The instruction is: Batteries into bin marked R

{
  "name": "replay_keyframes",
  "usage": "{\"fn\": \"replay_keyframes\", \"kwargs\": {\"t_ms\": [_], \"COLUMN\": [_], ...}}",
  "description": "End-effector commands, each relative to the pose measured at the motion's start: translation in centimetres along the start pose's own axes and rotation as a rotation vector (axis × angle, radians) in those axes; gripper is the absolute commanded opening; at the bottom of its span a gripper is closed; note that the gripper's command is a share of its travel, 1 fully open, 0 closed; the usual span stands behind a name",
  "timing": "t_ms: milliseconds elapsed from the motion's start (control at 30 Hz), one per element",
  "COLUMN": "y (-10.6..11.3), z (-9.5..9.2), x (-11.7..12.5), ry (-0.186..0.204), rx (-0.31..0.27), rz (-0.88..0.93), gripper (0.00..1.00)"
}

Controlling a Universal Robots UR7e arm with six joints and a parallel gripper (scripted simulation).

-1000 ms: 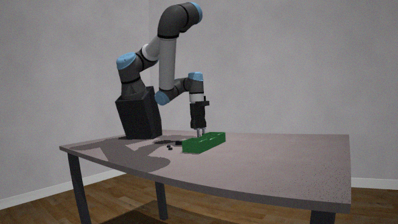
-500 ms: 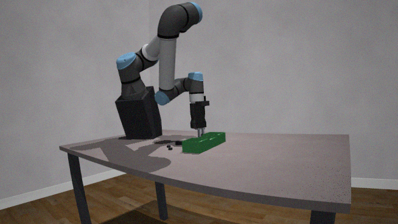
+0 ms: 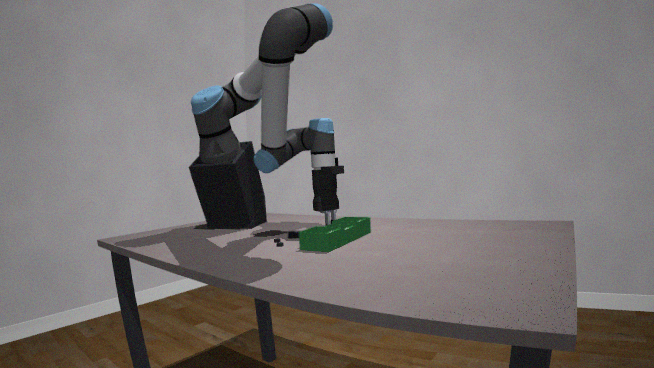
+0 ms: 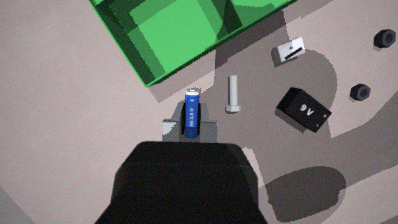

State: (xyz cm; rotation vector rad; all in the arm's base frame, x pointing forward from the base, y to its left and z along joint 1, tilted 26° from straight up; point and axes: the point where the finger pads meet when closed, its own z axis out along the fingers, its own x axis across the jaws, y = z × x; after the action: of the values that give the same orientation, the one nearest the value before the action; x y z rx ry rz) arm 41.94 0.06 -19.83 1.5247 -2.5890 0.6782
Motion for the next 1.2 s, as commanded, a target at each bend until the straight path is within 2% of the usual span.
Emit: {"fn": "replay_keyframes", "kwargs": {"t_ms": [0, 600, 1167], "y": [0.0, 0.0, 0.0], "z": [-0.7, -6.0, -6.0], "x": [0.0, 0.0, 0.0], "ry": [-0.001, -0.001, -0.001], "rx": [0.001, 0.001, 0.001], "rz": [0.0, 0.0, 0.0], "gripper": [0.31, 0.31, 0.31]}}
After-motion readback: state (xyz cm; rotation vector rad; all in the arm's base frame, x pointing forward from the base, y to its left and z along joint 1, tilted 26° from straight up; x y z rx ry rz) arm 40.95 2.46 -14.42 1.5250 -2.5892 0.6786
